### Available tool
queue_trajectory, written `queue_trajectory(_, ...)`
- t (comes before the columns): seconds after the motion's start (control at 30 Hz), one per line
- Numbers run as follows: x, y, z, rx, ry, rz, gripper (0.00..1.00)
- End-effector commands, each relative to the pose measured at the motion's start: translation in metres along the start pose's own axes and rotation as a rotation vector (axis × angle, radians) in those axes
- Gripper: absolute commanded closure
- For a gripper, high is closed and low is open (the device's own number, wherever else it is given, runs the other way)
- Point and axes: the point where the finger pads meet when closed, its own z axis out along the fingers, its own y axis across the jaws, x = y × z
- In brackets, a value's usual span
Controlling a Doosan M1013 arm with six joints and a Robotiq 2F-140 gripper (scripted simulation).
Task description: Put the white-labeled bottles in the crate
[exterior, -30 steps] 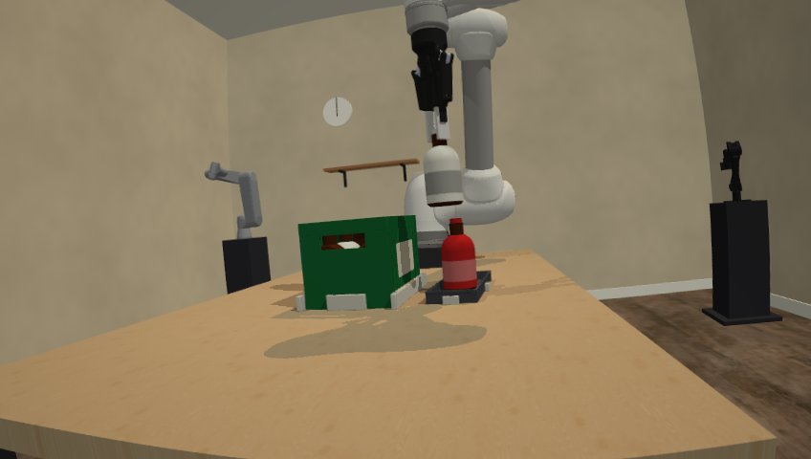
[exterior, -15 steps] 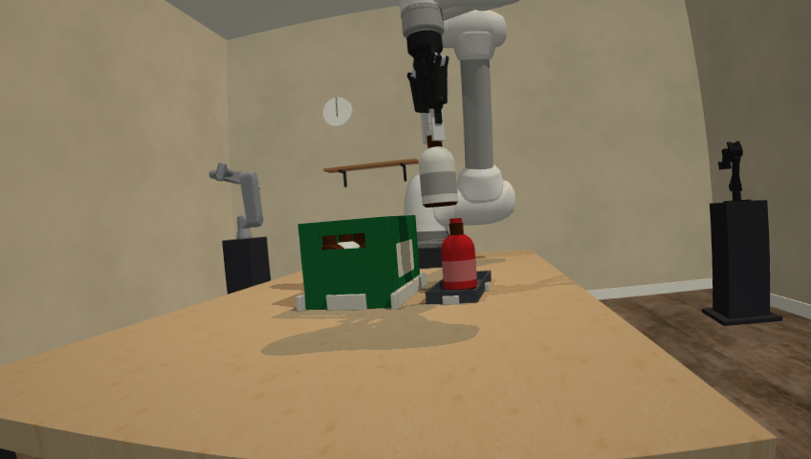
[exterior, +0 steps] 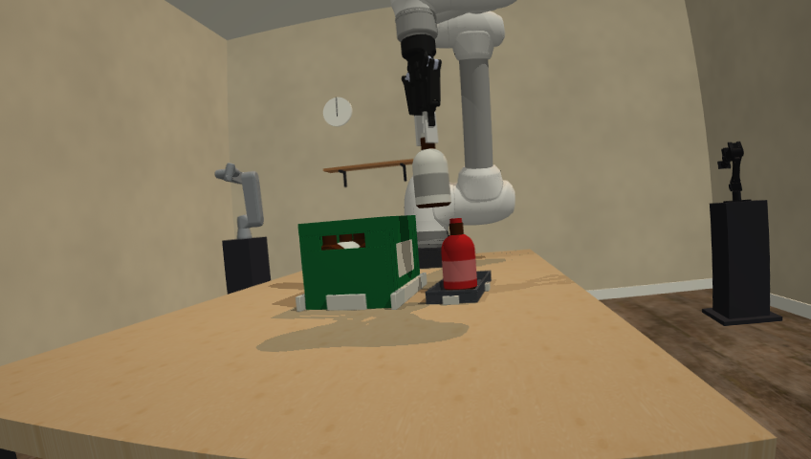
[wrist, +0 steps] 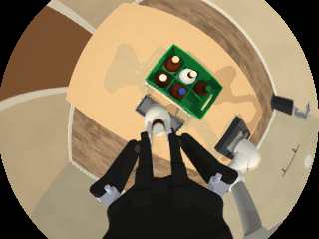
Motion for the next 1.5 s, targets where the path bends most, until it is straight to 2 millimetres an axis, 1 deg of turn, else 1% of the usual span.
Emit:
queue_trajectory(0.0, 0.0, 0.006, 0.0, 0.0, 0.0, 0.0, 1.0)
queue_trajectory(0.37, 0.002, 0.031, 0.0, 0.0, 0.0, 0.0, 1.0)
queue_trajectory(0.43, 0.002, 0.031, 0.0, 0.0, 0.0, 0.0, 1.0)
queue_trajectory(0.93, 0.005, 0.068, 0.0, 0.0, 0.0, 0.0, 1.0)
queue_trajectory(1.0, 0.005, 0.068, 0.0, 0.0, 0.0, 0.0, 1.0)
queue_trajectory(1.47, 0.007, 0.103, 0.0, 0.0, 0.0, 0.0, 1.0)
